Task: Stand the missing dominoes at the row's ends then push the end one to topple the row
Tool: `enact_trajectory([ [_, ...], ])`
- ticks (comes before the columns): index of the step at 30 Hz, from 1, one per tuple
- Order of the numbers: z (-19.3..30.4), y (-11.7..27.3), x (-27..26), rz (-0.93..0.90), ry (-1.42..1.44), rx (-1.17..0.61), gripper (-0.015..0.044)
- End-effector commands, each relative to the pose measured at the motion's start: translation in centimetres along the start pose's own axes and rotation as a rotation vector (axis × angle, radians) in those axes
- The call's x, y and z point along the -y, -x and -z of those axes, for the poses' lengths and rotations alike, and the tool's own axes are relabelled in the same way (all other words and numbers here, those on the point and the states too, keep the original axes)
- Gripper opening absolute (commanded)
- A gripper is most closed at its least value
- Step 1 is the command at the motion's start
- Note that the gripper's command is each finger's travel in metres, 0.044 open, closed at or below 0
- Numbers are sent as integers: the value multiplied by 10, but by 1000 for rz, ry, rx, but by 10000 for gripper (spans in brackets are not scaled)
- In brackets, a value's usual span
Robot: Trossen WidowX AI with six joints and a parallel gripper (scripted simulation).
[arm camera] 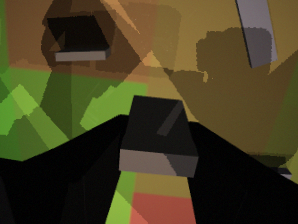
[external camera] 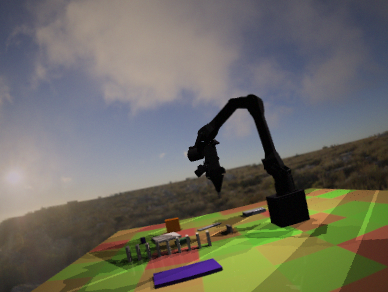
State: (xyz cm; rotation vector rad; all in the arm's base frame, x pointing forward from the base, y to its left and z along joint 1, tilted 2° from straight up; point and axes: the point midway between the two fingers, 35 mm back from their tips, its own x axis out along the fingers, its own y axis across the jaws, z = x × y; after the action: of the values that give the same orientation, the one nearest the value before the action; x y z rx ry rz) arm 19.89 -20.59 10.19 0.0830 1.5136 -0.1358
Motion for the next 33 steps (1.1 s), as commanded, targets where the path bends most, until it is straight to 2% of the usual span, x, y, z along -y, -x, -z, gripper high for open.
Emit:
enact_trajectory([
  [1,-26,1,-39,-4,19,1,107],
  [7,-55,1,-115,-10,19,2,107],
  [14,-62,3,-201,-17,19,6,107],
  [19,-63,-2,-204,-17,19,6,107],
  [33,-68,-98,-206,-16,19,6,107],
])
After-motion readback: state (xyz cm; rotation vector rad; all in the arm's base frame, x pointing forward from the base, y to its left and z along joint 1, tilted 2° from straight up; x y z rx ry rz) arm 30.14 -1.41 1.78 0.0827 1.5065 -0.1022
